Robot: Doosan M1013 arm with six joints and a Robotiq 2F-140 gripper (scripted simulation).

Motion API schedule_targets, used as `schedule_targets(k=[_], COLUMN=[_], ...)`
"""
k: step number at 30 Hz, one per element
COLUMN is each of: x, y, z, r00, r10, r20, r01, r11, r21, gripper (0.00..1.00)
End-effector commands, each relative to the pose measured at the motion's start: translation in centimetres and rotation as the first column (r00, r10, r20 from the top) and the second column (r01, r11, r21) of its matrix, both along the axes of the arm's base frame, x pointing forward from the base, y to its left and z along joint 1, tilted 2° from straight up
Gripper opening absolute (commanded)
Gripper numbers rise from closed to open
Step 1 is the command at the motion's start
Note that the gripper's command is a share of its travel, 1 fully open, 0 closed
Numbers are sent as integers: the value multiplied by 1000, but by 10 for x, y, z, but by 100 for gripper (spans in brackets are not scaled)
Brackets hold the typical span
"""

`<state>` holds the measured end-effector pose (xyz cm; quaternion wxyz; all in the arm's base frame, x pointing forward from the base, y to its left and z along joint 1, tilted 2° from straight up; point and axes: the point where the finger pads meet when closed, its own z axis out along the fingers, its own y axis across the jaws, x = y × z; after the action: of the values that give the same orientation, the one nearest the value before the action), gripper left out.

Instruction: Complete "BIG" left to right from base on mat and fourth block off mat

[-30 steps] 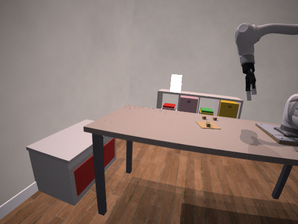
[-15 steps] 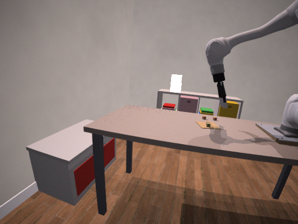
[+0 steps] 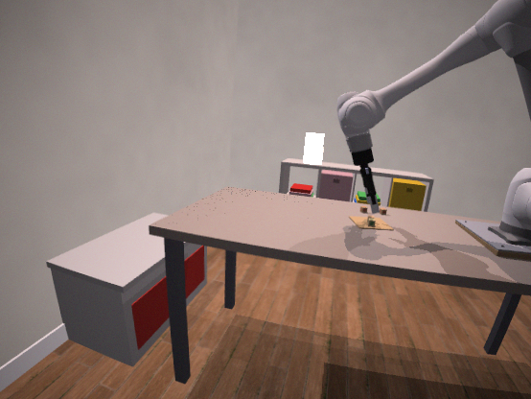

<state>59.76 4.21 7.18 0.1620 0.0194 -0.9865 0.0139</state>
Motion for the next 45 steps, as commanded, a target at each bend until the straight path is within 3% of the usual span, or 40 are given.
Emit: schedule_targets(k=[1,41,45], x=[0,0,0], y=[0,0,-24], z=[0,0,1], r00=[1000,1000,1000], r10=[0,0,1], r20=[0,0,0], r01=[0,0,-1], r11=[1000,1000,1000], r21=[0,0,1], gripper=[100,100,100])
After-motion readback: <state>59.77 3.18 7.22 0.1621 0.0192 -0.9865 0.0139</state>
